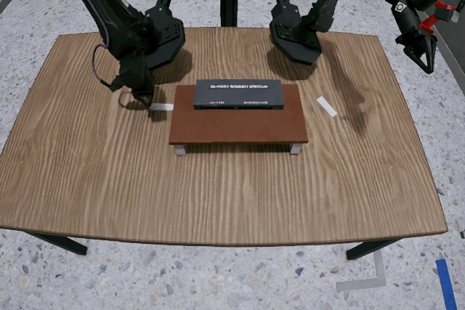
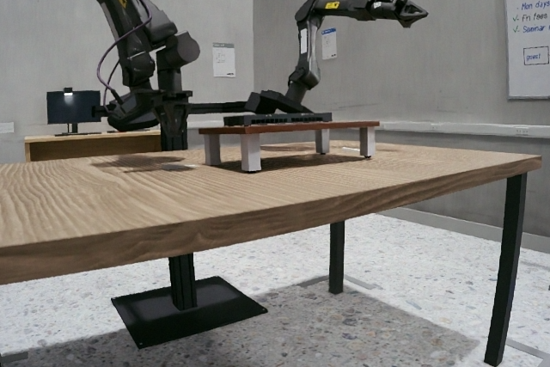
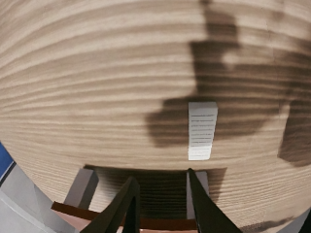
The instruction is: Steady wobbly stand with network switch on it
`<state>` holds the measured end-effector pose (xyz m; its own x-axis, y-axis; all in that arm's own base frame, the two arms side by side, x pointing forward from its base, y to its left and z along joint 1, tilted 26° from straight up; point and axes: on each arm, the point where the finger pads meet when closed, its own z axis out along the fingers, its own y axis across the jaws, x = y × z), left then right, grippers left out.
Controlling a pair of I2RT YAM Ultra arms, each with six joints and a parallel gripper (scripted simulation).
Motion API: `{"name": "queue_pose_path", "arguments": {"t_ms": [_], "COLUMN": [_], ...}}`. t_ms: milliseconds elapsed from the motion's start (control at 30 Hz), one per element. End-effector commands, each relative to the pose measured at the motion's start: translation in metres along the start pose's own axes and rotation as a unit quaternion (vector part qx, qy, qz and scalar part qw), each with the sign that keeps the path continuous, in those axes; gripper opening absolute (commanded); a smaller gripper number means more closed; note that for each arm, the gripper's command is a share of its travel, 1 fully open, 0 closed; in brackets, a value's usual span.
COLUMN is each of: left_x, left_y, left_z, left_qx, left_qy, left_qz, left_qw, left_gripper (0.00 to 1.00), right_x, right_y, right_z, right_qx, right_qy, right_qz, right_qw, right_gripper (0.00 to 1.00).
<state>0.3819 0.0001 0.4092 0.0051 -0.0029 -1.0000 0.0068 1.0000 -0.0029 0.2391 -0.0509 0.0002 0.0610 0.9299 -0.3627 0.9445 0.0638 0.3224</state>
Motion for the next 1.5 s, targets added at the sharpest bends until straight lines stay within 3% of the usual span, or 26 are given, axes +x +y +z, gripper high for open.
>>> {"name": "queue_pose_path", "arguments": {"t_ms": [0,67,300,333,367,467,533,667,833,1033,1100,1133,1233,1267,1300,1333,1400,1433,1467], "left_x": [-0.006,-0.006,-0.006,0.045,0.02,0.055,0.055,0.09,0.149,0.22,0.22,0.232,0.266,0.234,0.264,0.27,0.282,0.288,0.305], "left_y": [-0.006,-0.006,-0.006,-0.007,-0.006,-0.01,-0.01,-0.02,-0.038,-0.059,-0.059,-0.062,-0.072,-0.07,-0.078,-0.079,-0.082,-0.084,-0.087], "left_z": [-0.007,-0.007,-0.007,0.014,0.013,0.026,0.026,0.041,0.054,0.055,0.055,0.054,0.047,0.06,0.054,0.053,0.049,0.047,0.039], "left_qx": [0.008,0.008,0.008,0.005,0.001,-0.008,-0.008,-0.019,-0.027,-0.043,-0.043,-0.046,-0.054,-0.054,-0.043,-0.046,-0.049,-0.051,-0.053], "left_qy": [-0.006,-0.006,-0.006,0.065,0.046,0.11,0.11,0.184,0.288,0.408,0.408,0.428,0.484,0.436,0.474,0.483,0.502,0.511,0.537], "left_qz": [0.003,0.003,0.003,-0.003,-0.005,-0.01,-0.01,-0.009,0.006,0.045,0.045,0.055,0.087,0.068,0.082,0.089,0.102,0.109,0.128], "left_qw": [1.0,1.0,1.0,0.998,0.999,0.994,0.994,0.983,0.957,0.911,0.911,0.901,0.869,0.896,0.876,0.87,0.858,0.851,0.832], "left_gripper": [0.0,0.0,0.0,0.0,0.0,0.0,0.0,0.0,0.0,0.0,0.0,0.0,0.0,0.0,0.0,0.0,0.0,0.0,0.0], "right_x": [0.002,0.004,-0.012,-0.015,-0.018,-0.028,-0.028,-0.042,-0.062,-0.084,-0.084,-0.081,-0.098,-0.103,-0.102,-0.101,-0.096,-0.1,-0.108], "right_y": [0.049,0.058,0.142,0.152,0.161,0.189,0.189,0.218,0.249,0.269,0.269,0.27,0.274,0.274,0.274,0.275,0.278,0.28,0.273], "right_z": [-0.011,-0.013,-0.069,-0.076,-0.085,-0.116,-0.116,-0.158,-0.219,-0.291,-0.291,-0.289,-0.338,-0.354,-0.353,-0.345,-0.327,-0.336,-0.372], "right_qx": [-0.069,-0.078,-0.224,-0.241,-0.257,-0.306,-0.306,-0.373,-0.423,-0.476,-0.476,-0.486,-0.501,-0.503,-0.501,-0.498,-0.492,-0.502,-0.528], "right_qy": [0.022,0.032,0.011,0.006,-0.002,-0.028,-0.028,-0.078,-0.141,-0.238,-0.238,-0.261,-0.321,-0.335,-0.343,-0.344,-0.315,-0.32,-0.345], "right_qz": [-0.061,-0.114,-0.214,-0.227,-0.241,-0.278,-0.278,-0.337,-0.382,-0.436,-0.436,-0.465,-0.474,-0.476,-0.488,-0.497,-0.493,-0.474,-0.451], "right_qw": [0.996,0.99,0.951,0.944,0.936,0.91,0.91,0.861,0.809,0.726,0.726,0.693,0.649,0.639,0.627,0.622,0.645,0.649,0.632], "right_gripper": [0.42,0.42,0.42,0.42,0.42,0.42,0.42,0.42,0.42,0.42,0.42,0.42,0.42,0.42,0.42,0.42,0.42,0.42,0.42]}}
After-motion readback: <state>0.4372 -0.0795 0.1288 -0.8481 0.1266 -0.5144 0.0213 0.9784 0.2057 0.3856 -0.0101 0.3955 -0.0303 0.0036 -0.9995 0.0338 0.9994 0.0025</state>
